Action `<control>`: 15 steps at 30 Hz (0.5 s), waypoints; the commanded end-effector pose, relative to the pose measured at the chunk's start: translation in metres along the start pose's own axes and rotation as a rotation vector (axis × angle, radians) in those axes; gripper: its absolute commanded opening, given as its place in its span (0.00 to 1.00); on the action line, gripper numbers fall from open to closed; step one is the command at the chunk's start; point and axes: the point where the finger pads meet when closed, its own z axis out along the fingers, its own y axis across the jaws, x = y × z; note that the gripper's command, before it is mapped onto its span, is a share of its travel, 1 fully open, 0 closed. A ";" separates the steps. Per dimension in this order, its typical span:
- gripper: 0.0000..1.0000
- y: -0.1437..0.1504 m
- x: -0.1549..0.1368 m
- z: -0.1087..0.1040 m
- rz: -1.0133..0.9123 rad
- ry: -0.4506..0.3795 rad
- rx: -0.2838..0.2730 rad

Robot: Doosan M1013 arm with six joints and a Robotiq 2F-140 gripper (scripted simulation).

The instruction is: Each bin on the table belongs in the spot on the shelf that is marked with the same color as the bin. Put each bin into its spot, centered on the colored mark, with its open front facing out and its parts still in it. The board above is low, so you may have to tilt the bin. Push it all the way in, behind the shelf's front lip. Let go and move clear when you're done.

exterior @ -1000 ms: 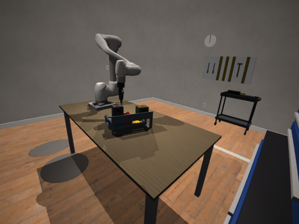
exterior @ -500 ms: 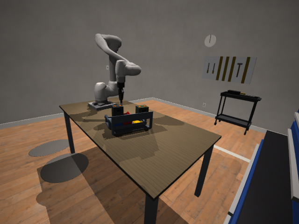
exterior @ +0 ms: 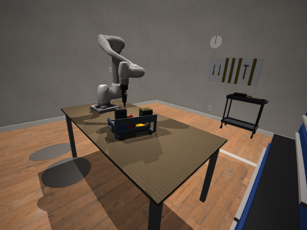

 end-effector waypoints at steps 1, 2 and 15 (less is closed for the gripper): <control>0.10 0.000 0.000 0.000 0.000 0.000 0.000; 0.10 0.000 0.000 0.000 0.000 0.000 0.000; 0.10 0.000 0.000 0.006 -0.001 0.001 0.001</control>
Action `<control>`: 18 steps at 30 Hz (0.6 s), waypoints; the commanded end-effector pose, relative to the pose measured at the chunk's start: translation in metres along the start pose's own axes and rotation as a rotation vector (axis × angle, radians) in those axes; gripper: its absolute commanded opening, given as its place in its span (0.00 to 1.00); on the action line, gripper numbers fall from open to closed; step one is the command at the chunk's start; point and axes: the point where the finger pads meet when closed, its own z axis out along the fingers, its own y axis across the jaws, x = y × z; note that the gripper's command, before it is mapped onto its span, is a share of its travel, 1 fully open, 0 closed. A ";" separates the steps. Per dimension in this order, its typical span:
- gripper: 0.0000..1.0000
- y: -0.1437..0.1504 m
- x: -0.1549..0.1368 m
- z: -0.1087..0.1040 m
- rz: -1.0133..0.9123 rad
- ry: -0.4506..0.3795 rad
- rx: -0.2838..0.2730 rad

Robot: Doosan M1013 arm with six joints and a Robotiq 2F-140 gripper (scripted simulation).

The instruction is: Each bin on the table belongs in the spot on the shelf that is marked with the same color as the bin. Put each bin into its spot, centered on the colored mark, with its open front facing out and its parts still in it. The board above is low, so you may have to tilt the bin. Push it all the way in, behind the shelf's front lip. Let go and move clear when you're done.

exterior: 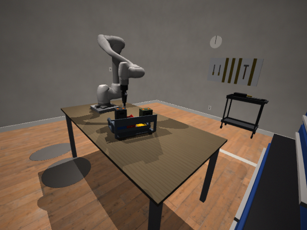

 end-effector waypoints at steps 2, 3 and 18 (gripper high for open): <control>0.10 0.000 0.000 0.006 0.000 0.001 0.000; 0.10 0.000 0.000 0.008 0.000 0.001 0.000; 0.10 0.000 0.000 0.047 0.000 0.001 0.000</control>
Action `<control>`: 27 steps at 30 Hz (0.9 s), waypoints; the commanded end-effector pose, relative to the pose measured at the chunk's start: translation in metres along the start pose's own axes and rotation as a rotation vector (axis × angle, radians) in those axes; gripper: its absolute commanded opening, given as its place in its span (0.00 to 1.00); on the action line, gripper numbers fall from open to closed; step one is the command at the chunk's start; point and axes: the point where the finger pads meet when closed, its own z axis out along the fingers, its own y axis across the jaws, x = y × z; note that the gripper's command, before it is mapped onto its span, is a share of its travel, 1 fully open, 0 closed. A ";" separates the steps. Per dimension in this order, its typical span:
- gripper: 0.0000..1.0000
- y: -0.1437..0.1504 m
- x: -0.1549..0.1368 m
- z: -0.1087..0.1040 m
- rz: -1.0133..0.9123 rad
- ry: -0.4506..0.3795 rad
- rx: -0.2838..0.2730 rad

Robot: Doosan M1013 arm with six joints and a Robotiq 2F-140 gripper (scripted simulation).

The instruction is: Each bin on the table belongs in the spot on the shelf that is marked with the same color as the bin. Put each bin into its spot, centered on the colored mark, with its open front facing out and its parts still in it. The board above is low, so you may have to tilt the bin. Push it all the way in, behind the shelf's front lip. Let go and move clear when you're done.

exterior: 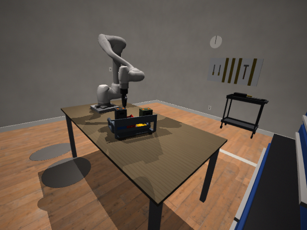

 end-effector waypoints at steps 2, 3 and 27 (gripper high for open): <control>0.10 0.000 0.000 0.017 0.000 0.000 0.000; 0.10 0.000 0.000 0.021 0.000 0.000 0.000; 0.10 0.000 0.000 0.070 0.000 0.000 0.000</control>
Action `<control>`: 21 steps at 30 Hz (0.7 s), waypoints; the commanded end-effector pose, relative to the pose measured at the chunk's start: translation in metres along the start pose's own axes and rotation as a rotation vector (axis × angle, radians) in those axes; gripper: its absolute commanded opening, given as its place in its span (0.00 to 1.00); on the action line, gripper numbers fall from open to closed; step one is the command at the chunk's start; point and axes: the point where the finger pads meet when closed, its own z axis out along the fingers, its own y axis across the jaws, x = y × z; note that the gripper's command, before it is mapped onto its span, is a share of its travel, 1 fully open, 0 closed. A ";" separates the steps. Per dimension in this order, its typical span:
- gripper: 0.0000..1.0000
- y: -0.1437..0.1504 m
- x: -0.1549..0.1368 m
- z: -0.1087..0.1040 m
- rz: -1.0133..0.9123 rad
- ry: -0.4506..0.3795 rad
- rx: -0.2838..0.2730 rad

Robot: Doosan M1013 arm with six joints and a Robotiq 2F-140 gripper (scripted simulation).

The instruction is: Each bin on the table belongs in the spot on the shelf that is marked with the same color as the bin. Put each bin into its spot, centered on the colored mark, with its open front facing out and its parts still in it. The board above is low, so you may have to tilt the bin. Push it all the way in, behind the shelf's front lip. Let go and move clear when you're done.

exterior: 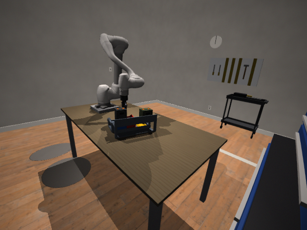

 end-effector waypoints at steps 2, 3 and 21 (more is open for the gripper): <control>0.10 0.000 0.000 0.003 0.000 0.000 0.000; 0.10 0.000 0.000 0.003 0.000 0.000 0.000; 0.10 0.000 0.000 0.005 0.000 0.000 0.000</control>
